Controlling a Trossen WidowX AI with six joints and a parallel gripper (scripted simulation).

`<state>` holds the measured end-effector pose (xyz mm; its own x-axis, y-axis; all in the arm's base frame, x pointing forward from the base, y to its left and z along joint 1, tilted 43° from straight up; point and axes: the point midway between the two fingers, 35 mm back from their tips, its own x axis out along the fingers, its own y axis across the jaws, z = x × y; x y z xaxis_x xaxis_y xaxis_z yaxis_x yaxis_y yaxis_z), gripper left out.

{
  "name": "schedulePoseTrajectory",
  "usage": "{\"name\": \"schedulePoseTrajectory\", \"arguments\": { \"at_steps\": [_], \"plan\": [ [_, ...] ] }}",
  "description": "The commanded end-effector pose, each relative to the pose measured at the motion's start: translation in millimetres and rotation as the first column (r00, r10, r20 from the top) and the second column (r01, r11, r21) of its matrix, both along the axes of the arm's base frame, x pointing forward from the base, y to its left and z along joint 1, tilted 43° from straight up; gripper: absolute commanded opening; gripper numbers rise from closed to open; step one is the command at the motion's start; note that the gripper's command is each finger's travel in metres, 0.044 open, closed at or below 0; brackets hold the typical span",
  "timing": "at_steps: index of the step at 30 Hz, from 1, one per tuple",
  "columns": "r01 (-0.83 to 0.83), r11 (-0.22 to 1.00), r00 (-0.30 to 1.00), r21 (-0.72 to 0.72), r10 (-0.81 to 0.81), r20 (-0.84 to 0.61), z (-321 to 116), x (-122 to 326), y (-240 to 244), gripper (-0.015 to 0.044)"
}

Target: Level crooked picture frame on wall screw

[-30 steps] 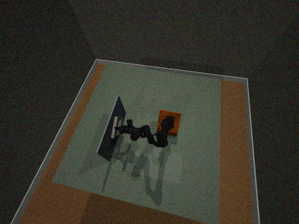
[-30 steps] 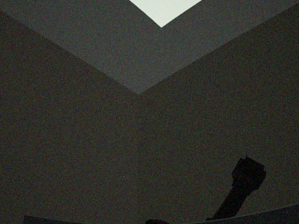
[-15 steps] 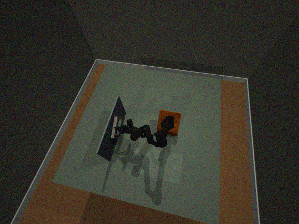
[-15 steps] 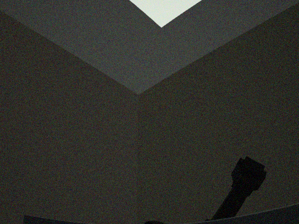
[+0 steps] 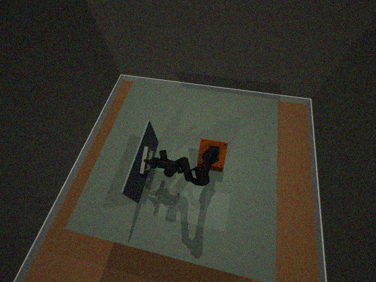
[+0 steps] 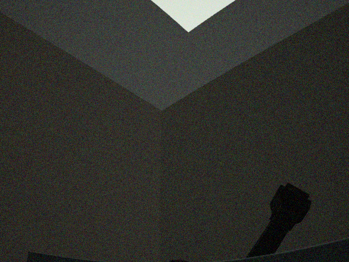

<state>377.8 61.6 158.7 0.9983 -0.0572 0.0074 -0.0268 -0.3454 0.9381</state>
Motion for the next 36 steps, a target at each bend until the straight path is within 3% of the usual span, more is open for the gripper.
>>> {"name": "schedulePoseTrajectory", "arguments": {
  "at_steps": [1, 36],
  "plan": [
    [-0.002, 1.000, 1.000, 0.001, 0.002, 0.002, 0.8, 0.0, 0.2, 0.0000],
    [-0.003, 0.988, 1.000, 0.156, 0.002, 0.010, -2.2, 0.1, -0.8, 0.0000]
  ]
}}
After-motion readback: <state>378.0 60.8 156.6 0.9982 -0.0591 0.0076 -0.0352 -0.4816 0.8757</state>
